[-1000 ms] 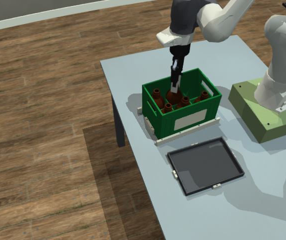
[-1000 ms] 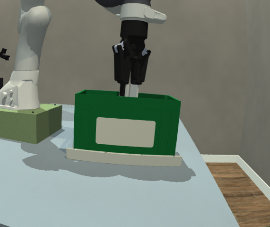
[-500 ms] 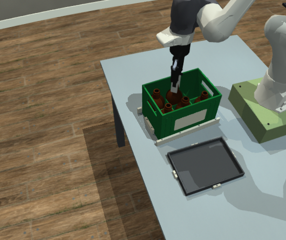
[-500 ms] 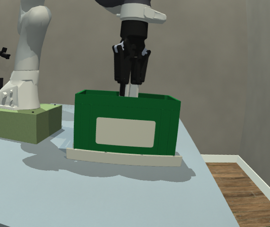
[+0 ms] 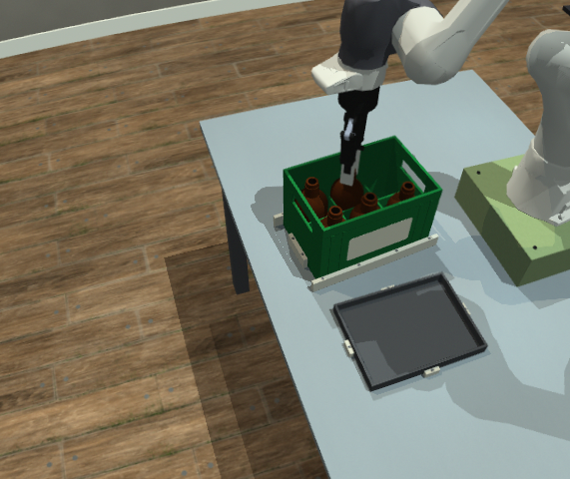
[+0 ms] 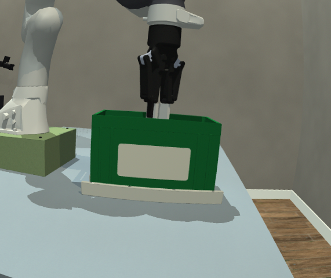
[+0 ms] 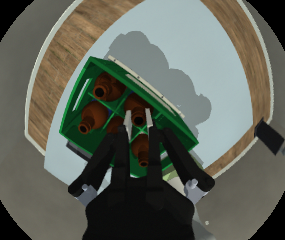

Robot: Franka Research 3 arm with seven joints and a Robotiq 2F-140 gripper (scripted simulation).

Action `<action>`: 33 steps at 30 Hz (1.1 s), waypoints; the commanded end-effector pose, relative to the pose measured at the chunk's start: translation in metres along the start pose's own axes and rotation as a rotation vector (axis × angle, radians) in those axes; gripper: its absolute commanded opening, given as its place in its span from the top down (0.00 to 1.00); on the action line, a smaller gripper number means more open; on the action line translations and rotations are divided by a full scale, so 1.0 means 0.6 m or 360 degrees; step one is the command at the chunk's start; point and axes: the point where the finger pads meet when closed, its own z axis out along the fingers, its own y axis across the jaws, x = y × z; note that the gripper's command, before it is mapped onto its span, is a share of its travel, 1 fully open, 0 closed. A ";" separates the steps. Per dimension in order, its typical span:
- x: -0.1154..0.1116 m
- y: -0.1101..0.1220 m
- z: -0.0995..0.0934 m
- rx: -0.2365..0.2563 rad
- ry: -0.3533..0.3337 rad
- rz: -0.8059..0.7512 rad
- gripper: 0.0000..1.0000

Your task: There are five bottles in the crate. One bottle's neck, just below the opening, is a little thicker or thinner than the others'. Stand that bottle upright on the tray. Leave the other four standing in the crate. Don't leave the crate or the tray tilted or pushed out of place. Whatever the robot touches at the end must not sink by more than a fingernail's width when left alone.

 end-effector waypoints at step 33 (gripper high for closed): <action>-0.001 0.000 0.001 0.0002 -0.0001 -0.0010 0.56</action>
